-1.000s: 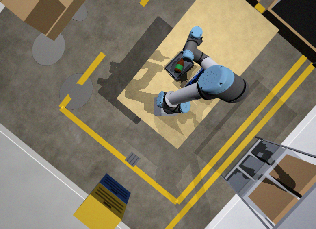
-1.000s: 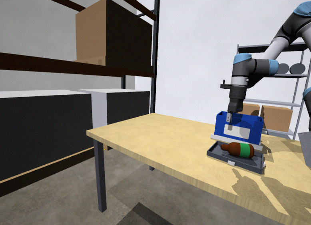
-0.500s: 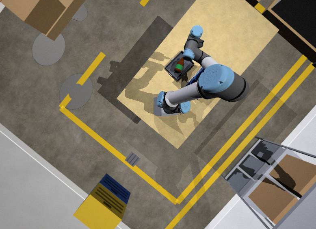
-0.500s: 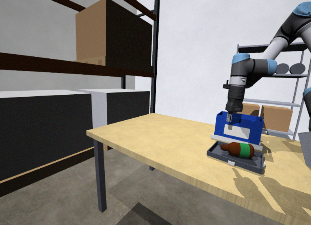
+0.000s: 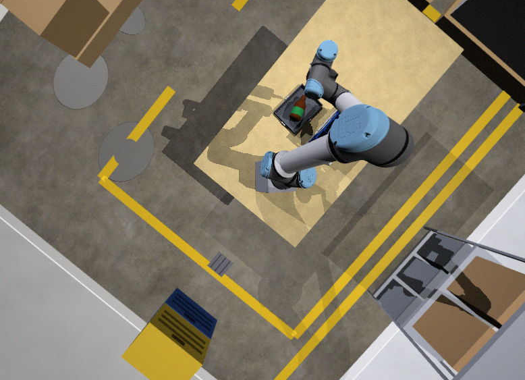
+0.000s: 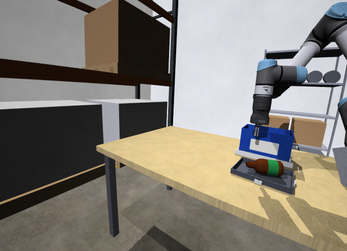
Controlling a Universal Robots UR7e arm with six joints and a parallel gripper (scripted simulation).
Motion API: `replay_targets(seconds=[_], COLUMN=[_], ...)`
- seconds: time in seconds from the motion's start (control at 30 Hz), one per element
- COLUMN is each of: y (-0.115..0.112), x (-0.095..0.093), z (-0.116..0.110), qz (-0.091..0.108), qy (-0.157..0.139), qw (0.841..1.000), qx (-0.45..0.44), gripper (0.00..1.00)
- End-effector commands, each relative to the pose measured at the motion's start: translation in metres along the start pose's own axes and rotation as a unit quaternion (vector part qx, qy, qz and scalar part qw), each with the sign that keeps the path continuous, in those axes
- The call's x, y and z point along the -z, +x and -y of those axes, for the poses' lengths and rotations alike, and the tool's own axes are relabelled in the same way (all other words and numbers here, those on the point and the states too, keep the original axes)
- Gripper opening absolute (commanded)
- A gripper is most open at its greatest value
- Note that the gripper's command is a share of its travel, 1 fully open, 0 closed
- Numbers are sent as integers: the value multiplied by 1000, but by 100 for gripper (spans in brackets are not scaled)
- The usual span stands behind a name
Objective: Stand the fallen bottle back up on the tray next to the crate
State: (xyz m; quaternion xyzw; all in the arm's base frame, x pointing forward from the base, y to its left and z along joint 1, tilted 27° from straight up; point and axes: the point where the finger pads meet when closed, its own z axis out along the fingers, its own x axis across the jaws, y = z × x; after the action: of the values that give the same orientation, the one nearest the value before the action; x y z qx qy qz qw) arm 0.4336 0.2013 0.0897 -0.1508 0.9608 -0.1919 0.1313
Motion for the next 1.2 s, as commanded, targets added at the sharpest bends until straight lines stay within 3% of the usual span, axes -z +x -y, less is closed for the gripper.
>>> replay_targets(seconds=[0.0, 0.37, 0.47, 0.77, 0.9, 1.0, 1.17], y=[1, 3, 3, 5, 5, 5, 4], x=[0, 0, 0, 0, 0, 0, 0], z=[0, -3, -3, -7, -10, -10, -13], qz=[-2, -1, -1, -1, 0, 0, 0], qy=[3, 3, 3, 3, 3, 3, 3], qw=[997, 969, 969, 925, 895, 894, 855], qx=[-75, -245, -247, -381, -445, -448, -519], gripper=[0, 0, 0, 0, 0, 0, 0])
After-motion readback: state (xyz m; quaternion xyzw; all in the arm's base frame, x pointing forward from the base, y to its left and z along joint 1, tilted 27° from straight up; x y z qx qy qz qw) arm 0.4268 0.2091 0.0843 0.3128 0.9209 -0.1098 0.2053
